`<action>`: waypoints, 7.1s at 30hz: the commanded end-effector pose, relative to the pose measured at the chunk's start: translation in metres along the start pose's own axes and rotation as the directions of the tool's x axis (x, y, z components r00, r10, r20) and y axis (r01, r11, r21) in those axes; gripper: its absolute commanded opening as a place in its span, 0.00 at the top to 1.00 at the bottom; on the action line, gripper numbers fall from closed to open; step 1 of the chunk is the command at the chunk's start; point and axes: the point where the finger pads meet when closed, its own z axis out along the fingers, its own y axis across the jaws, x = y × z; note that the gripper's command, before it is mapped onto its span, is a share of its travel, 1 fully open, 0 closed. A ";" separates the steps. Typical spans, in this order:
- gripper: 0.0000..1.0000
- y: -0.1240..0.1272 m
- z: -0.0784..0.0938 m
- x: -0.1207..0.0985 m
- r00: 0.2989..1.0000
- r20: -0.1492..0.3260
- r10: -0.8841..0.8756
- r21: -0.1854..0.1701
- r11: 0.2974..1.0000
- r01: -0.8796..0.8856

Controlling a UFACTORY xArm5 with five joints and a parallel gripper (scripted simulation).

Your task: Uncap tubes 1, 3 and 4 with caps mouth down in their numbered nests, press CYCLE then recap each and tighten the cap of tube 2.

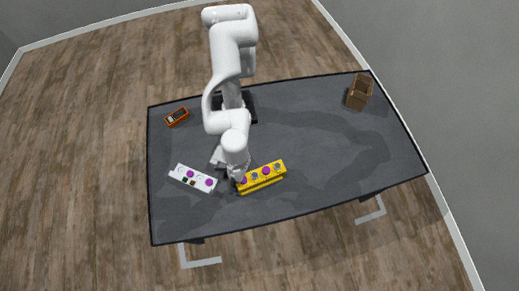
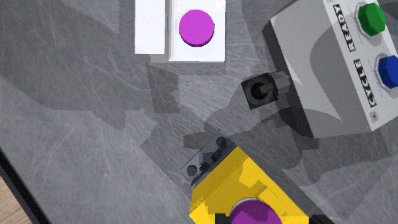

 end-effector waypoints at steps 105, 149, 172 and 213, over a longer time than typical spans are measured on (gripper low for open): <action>1.00 0.000 0.044 -0.009 0.002 0.000 -1.000 0.004 0.002 1.000; 0.54 0.000 0.044 -0.009 0.946 0.003 -0.325 0.001 0.946 0.325; 1.00 0.000 0.044 -0.009 1.000 0.004 0.002 0.000 1.000 -0.002; 1.00 0.000 0.043 -0.009 0.002 0.000 -1.000 0.004 0.002 1.000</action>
